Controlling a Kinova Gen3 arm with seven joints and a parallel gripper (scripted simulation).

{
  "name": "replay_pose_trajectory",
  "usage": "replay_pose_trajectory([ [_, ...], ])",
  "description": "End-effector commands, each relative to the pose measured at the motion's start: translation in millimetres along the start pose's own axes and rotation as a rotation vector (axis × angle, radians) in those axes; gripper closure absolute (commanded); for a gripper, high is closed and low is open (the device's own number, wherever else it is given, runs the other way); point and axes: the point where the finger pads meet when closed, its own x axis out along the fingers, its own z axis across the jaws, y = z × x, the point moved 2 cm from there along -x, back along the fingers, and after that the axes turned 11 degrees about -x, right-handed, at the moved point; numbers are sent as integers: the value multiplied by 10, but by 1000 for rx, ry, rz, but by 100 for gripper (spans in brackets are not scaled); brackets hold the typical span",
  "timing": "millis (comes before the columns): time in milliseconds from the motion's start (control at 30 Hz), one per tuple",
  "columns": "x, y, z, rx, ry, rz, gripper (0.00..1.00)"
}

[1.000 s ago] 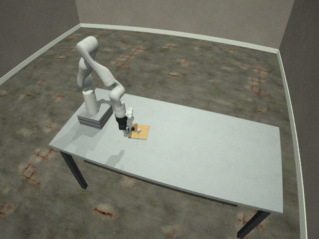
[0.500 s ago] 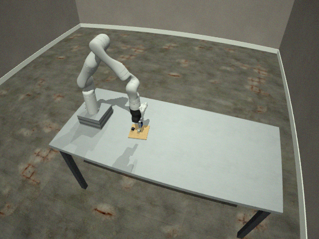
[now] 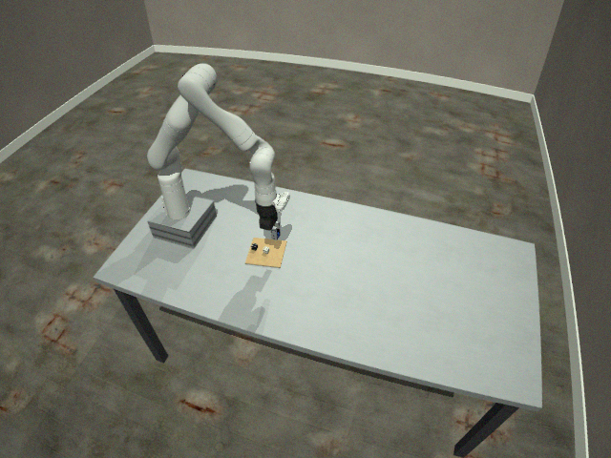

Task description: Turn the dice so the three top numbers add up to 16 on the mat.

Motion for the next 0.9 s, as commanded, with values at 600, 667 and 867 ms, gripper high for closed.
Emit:
replay_pose_trajectory([
  [600, 193, 10, -1, 0, -1, 0, 60],
  [667, 276, 11, 0, 0, -1, 0, 60],
  [867, 566, 17, 3, 0, -1, 0, 60],
])
